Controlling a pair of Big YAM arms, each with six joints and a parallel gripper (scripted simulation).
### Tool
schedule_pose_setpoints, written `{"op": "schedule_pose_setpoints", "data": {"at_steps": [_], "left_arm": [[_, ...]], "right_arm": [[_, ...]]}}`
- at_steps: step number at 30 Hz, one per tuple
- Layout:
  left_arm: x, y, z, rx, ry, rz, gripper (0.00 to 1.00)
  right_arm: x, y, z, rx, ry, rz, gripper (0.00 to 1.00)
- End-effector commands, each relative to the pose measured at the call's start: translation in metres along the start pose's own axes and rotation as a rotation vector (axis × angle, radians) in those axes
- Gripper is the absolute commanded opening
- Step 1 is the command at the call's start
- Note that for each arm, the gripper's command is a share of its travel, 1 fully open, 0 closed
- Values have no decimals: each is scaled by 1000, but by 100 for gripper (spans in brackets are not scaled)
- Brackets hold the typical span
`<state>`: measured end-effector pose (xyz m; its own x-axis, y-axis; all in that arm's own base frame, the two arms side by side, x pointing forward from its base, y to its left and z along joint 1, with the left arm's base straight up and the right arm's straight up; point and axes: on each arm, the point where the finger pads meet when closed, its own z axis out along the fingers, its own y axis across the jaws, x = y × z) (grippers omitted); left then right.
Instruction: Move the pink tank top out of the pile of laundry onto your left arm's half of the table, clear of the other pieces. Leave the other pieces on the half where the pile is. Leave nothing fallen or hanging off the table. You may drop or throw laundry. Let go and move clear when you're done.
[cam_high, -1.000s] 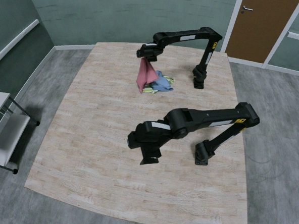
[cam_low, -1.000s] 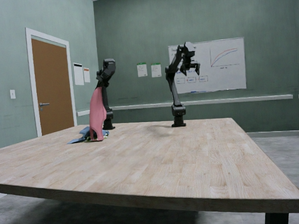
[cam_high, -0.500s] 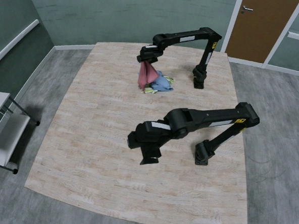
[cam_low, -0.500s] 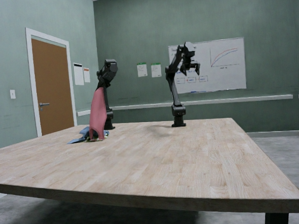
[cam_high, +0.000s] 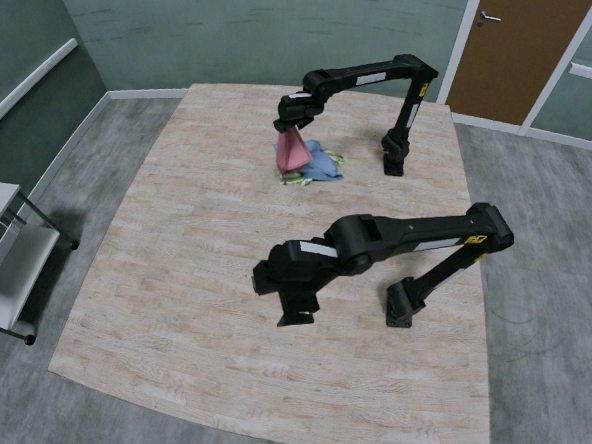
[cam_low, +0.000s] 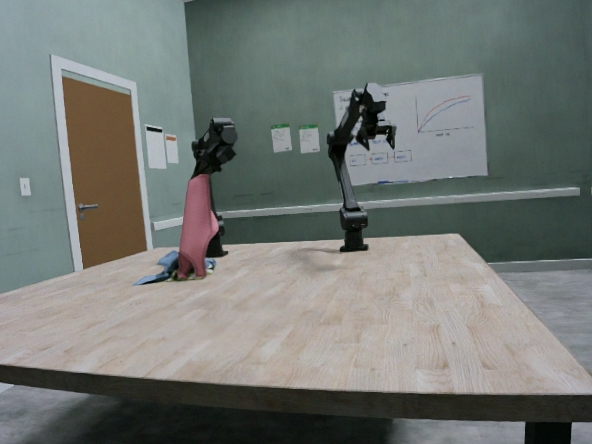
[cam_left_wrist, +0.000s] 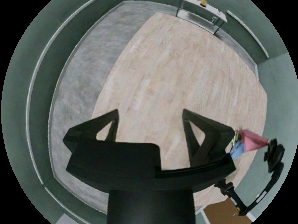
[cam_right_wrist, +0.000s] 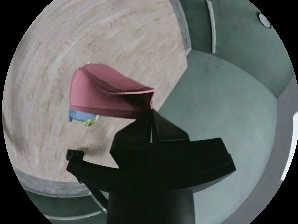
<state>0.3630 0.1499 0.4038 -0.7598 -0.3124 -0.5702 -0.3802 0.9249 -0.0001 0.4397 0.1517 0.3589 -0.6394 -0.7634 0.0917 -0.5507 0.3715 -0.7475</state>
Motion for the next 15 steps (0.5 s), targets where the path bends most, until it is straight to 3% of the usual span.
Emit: {"op": "schedule_pose_setpoints", "data": {"at_steps": [1,10,11,15], "left_arm": [[-30,-3,-27,5,-75,15,92],[-30,-3,-27,5,-75,15,92],[-30,-3,-27,5,-75,15,92],[-30,-3,-27,5,-75,15,92]], "right_arm": [[-18,-5,-13,28,-39,-132,0],[-23,-5,-18,53,-39,-254,0],[-7,-22,-19,61,-35,-220,0],[-24,-10,-21,72,-36,-323,0]]}}
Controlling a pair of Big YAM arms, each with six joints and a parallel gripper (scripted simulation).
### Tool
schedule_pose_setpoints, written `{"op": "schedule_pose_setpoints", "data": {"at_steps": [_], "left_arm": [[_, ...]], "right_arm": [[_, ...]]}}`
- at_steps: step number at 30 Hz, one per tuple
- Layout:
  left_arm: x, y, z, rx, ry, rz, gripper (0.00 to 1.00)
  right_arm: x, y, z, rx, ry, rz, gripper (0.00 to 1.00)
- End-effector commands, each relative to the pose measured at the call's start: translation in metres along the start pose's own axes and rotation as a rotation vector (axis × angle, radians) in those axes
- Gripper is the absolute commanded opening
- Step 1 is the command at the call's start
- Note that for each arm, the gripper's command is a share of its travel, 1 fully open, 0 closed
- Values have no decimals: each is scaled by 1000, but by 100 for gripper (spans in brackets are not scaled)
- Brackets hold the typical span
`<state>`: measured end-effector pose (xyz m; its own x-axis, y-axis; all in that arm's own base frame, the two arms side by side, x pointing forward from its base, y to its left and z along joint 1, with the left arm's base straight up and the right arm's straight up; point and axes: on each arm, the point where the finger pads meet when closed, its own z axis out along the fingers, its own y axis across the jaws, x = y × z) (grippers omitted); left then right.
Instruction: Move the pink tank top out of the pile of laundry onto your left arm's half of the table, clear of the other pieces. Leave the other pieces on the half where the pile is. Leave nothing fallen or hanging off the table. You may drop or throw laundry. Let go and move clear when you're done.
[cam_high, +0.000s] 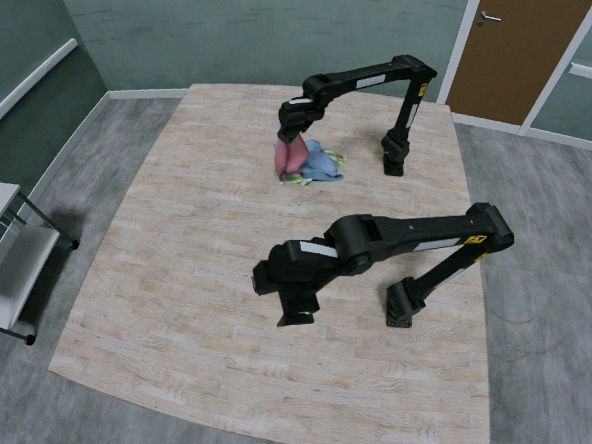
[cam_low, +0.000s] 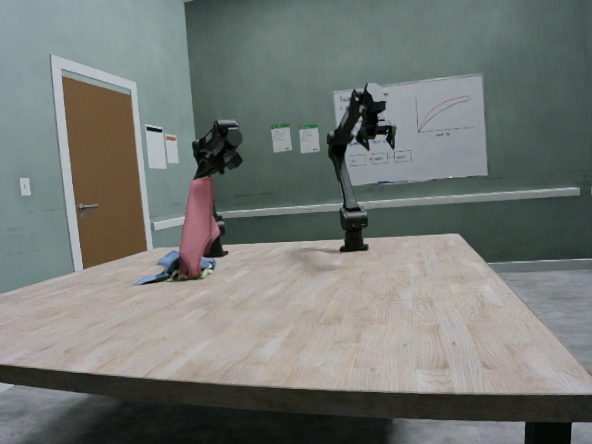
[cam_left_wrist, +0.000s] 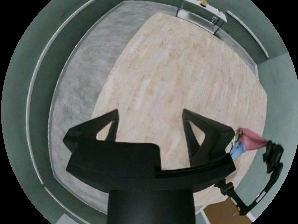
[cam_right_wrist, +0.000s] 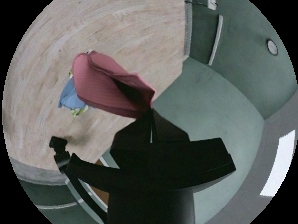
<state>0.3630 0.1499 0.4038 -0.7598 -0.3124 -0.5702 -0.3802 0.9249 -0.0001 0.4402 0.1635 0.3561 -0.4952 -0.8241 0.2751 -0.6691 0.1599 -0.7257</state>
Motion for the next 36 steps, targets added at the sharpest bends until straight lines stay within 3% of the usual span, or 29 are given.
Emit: {"op": "schedule_pose_setpoints", "data": {"at_steps": [1,13,19,29,30,36], "left_arm": [[-30,-3,-27,5,-75,15,92],[-30,-3,-27,5,-75,15,92],[-30,-3,-27,5,-75,15,92],[-30,-3,-27,5,-75,15,92],[-30,-3,-27,5,-75,15,92],[-30,-3,-27,5,-75,15,92]], "right_arm": [[-11,-21,-18,46,-39,-96,0],[-12,-34,-20,77,-22,-231,0],[-23,-12,-21,87,-10,-393,0],[-30,-13,-27,112,4,-532,0],[-15,-24,-23,110,15,-507,0],[-33,-17,-33,137,15,-638,0]]}}
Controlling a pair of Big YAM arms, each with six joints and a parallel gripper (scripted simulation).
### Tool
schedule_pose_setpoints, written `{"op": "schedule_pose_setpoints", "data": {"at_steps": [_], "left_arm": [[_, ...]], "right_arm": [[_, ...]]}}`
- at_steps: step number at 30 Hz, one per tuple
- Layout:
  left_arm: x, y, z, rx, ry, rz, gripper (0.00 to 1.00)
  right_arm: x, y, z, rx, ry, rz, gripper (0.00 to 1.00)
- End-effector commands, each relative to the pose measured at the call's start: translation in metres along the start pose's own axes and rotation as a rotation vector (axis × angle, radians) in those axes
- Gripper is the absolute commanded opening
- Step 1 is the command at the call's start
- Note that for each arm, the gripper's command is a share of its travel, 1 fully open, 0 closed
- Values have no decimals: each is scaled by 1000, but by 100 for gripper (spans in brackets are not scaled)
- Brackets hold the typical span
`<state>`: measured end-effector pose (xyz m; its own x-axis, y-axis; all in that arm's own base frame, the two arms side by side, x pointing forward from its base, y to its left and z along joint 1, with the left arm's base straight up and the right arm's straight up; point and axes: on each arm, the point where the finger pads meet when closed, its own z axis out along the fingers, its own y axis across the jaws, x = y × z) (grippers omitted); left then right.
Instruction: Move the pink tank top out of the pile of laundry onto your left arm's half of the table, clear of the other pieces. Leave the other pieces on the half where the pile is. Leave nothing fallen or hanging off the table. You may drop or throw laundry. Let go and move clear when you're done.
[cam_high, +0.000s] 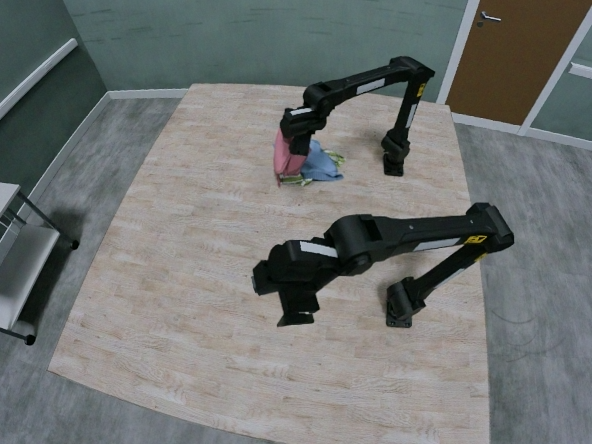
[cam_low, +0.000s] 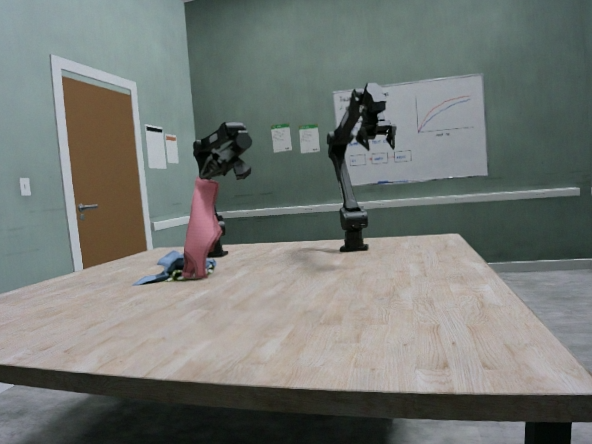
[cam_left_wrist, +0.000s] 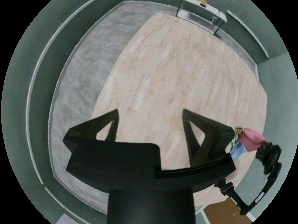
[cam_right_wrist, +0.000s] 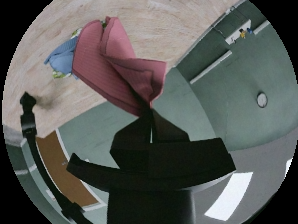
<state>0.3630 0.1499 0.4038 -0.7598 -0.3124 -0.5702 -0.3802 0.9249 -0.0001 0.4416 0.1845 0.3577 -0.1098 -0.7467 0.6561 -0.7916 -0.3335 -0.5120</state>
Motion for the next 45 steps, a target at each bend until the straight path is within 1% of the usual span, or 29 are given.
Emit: {"op": "schedule_pose_setpoints", "data": {"at_steps": [1,6,8,9,10,11,13,15,17,23,25,26,27,28,29,31,39,40,42,43,44,45], "left_arm": [[-30,-3,-27,5,-75,15,92],[-30,-3,-27,5,-75,15,92],[-30,-3,-27,5,-75,15,92],[-30,-3,-27,5,-75,15,92],[-30,-3,-27,5,-75,15,92],[-30,-3,-27,5,-75,15,92],[-30,-3,-27,5,-75,15,92],[-30,-3,-27,5,-75,15,92],[-30,-3,-27,5,-75,15,92],[-30,-3,-27,5,-75,15,92],[-30,-3,-27,5,-75,15,92],[-30,-3,-27,5,-75,15,92],[-30,-3,-27,5,-75,15,92],[-30,-3,-27,5,-75,15,92],[-30,-3,-27,5,-75,15,92],[-30,-3,-27,5,-75,15,92],[-30,-3,-27,5,-75,15,92],[-30,-3,-27,5,-75,15,92],[-30,-3,-27,5,-75,15,92],[-30,-3,-27,5,-75,15,92],[-30,-3,-27,5,-75,15,92],[-30,-3,-27,5,-75,15,92]], "right_arm": [[-2,-26,-21,66,-18,-99,0],[-2,-35,-30,91,-11,-169,0],[-2,-35,-30,91,-11,-169,0],[-7,-26,-21,72,-1,-209,0],[-6,-30,-26,85,-1,-217,0],[-1,-23,-11,54,18,-230,0],[-1,-25,-12,60,22,-261,0],[-8,-29,-25,87,18,-304,0],[-9,-31,-29,96,21,-337,0],[-10,-39,-38,119,36,-426,0],[-10,-39,-38,119,36,-426,0],[-16,-28,-30,101,44,-472,0],[-16,-31,-32,108,47,-483,0],[-15,-24,-20,82,59,-504,0],[-14,-24,-20,82,63,-519,0],[-20,-27,-29,102,65,-559,0],[-22,-35,-42,130,87,-680,0],[-15,-38,-47,142,88,-671,0],[-15,-38,-47,142,88,-671,0],[-10,-33,-43,132,88,-660,0],[-1,-40,-50,146,84,-626,0],[6,-42,-42,130,87,-593,0]]}}
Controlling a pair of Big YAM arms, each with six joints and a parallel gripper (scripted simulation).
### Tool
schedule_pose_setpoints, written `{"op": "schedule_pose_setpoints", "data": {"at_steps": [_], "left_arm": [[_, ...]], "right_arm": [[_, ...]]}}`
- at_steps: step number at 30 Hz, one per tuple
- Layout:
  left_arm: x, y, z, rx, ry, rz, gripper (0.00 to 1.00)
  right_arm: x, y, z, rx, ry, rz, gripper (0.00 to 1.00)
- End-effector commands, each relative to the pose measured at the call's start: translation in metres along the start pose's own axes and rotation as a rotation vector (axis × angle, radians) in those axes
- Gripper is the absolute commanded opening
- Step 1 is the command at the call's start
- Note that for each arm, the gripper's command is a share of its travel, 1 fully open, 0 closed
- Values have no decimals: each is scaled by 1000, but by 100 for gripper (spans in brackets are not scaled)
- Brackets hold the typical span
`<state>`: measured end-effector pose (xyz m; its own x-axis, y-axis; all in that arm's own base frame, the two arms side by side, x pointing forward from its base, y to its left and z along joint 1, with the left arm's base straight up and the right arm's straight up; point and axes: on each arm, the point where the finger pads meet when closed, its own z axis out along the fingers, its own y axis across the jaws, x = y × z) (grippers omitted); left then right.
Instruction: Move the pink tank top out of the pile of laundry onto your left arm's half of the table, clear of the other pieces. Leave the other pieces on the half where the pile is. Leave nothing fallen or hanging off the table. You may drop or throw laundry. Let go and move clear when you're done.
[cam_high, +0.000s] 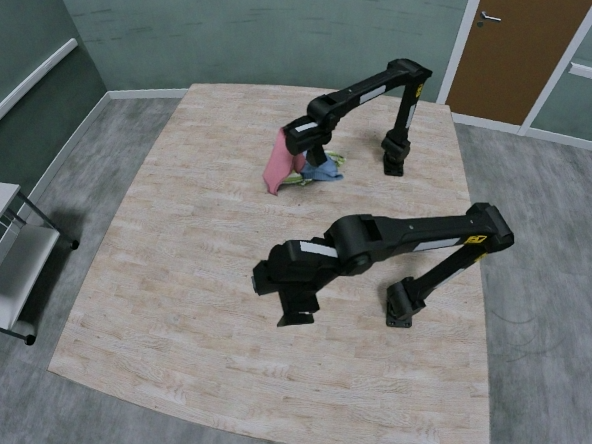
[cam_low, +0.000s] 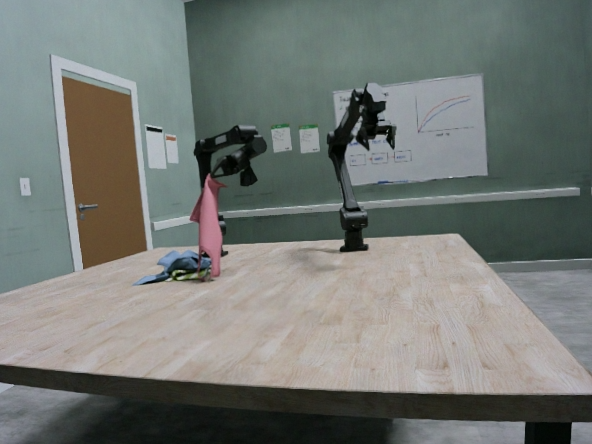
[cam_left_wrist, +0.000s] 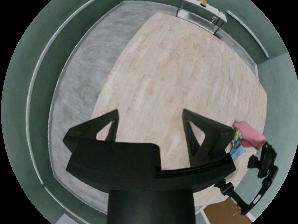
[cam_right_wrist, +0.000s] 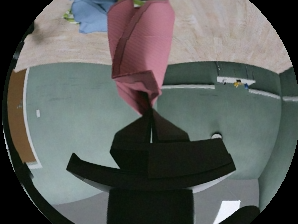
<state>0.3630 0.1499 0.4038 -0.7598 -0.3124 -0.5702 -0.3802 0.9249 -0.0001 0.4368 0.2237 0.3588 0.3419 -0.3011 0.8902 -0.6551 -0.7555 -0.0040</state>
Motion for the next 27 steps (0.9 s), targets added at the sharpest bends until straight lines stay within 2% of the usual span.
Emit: {"op": "schedule_pose_setpoints", "data": {"at_steps": [1,3,5,6,11,21,27], "left_arm": [[-30,-3,-27,5,-75,15,92],[-30,-3,-27,5,-75,15,92],[-30,-3,-27,5,-75,15,92],[-30,-3,-27,5,-75,15,92],[-30,-3,-27,5,-75,15,92],[-30,-3,-27,5,-75,15,92],[-30,-3,-27,5,-75,15,92]], "right_arm": [[48,-4,-10,42,10,106,0],[50,-3,-10,40,9,150,0],[38,-9,-5,27,7,76,0],[36,-13,-4,30,2,150,0],[28,-19,-16,49,-20,243,0],[30,-20,-9,30,-44,370,0],[20,-30,-19,47,-73,450,0]]}}
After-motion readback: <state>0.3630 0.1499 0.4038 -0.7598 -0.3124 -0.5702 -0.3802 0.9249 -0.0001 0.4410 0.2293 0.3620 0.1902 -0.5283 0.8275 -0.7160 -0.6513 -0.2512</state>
